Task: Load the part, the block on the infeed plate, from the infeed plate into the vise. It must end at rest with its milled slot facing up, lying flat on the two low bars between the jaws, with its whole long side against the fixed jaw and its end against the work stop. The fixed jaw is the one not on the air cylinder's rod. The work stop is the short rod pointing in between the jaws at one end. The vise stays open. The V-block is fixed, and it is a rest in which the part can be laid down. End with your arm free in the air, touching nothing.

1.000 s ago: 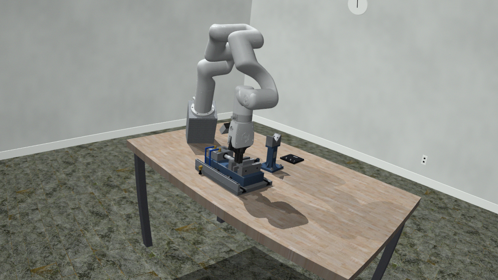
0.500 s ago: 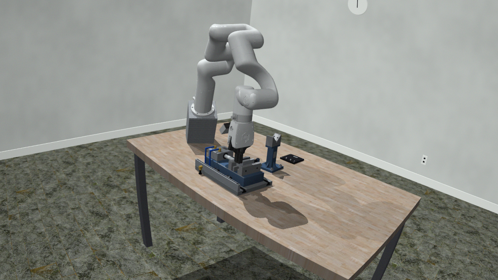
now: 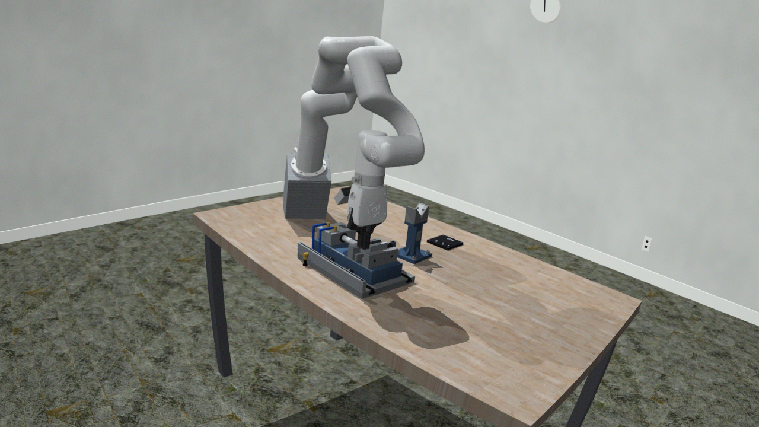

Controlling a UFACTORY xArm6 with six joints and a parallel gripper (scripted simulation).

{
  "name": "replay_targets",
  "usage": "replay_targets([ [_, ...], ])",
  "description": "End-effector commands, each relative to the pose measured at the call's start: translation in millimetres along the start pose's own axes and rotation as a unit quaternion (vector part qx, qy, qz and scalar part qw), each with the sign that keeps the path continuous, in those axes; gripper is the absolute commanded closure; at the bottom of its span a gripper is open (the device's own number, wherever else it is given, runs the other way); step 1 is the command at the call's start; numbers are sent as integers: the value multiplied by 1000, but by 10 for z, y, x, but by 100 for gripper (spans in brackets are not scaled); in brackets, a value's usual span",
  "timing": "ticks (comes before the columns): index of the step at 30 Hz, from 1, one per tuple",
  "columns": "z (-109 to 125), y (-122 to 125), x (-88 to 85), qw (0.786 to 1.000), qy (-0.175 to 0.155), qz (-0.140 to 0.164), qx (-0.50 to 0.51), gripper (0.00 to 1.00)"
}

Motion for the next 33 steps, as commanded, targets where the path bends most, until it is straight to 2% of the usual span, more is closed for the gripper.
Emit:
replay_targets([
  [1,5,27,-10,1000,-1,2,0,100],
  [33,80,-273,-9,1000,-1,2,0,100],
])
Point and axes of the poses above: the point where the finger pads meet when closed, its own x axis out along the fingers, its own y axis across the jaws, z = x × y, the point moved 5 cm from there along -x, back along the fingers, and after that the axes turned 14 degrees about x, right-handed, at the moved point
